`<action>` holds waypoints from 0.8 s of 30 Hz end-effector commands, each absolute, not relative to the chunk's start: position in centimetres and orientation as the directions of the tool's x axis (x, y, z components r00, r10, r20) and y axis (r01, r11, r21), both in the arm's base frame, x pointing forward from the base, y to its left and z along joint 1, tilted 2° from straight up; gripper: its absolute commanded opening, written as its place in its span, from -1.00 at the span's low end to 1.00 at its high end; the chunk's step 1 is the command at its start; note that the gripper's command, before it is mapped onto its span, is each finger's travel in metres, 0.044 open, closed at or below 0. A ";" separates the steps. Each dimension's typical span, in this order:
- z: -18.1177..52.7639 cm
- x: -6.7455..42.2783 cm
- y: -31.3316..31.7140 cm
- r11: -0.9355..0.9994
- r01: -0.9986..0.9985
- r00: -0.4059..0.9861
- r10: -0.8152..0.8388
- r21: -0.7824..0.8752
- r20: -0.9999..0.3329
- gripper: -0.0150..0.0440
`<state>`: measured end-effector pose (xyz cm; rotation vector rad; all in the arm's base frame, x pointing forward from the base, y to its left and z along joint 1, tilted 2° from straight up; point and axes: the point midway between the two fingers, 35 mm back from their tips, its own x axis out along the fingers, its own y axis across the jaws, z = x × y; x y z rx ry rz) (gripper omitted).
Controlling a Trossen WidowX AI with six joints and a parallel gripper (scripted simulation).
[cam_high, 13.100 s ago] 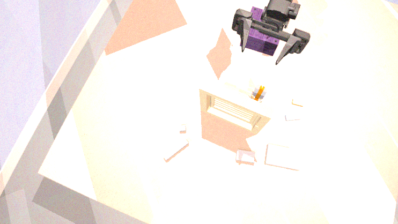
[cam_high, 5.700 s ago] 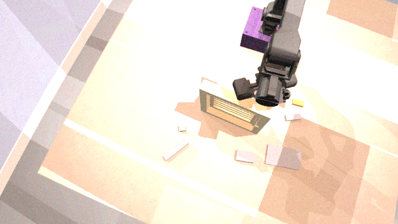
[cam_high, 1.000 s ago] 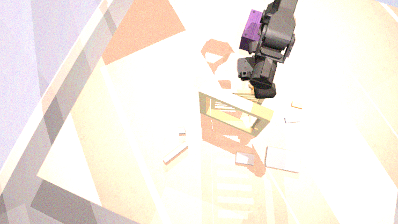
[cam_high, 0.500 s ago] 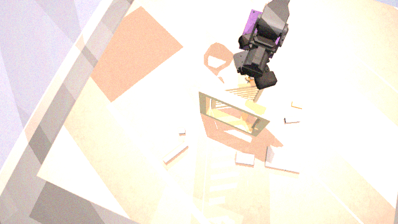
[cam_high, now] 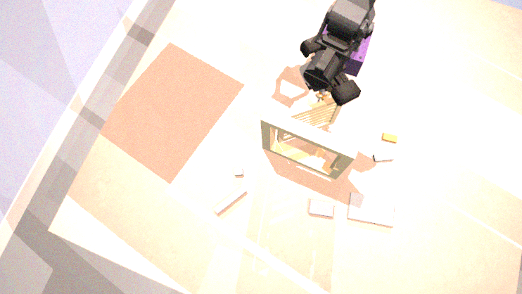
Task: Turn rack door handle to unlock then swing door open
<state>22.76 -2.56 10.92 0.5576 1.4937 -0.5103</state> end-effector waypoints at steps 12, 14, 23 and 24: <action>10.9 21.7 -5.1 0.888 0.459 0.027 0.022 0.032 -0.999 -0.42; 10.9 21.6 -5.5 0.899 0.437 0.027 0.021 0.031 -0.999 -0.42; 10.8 21.1 -7.2 0.942 0.333 0.027 0.019 0.027 -0.999 -0.42; 10.8 21.1 -7.4 0.947 0.321 0.027 0.019 0.027 -0.999 -0.42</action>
